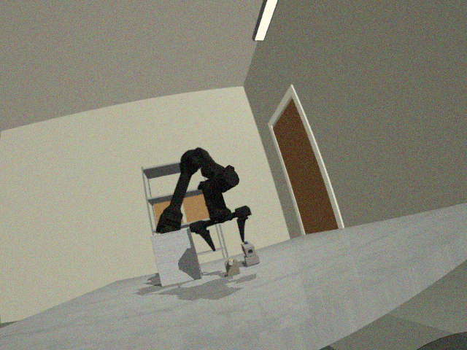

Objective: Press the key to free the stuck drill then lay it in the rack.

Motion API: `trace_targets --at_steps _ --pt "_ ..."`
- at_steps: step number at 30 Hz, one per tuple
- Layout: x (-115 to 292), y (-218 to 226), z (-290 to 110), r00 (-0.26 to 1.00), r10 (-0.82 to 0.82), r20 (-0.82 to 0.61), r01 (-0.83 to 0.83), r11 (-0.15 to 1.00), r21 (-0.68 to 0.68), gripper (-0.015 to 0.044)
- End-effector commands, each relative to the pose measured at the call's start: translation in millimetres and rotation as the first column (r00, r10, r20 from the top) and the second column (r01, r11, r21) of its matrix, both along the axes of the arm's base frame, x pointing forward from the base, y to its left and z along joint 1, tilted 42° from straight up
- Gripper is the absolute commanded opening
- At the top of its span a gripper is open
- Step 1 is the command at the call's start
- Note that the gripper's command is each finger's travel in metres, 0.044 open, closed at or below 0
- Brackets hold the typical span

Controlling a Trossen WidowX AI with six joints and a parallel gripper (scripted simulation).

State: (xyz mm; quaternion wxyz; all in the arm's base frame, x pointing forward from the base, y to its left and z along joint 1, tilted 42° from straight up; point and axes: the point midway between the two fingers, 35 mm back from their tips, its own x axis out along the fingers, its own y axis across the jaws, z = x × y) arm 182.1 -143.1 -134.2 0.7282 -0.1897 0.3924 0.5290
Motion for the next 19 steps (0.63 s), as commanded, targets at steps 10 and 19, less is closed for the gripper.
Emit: trace_targets --at_steps 10,19 --pt "13.2 -121.7 53.5 0.479 -0.846 -0.233 0.853 0.511 -0.104 0.044" --pt "-4.3 -170.3 89.9 0.235 -0.955 -0.181 0.956 0.26 -0.132 0.044"
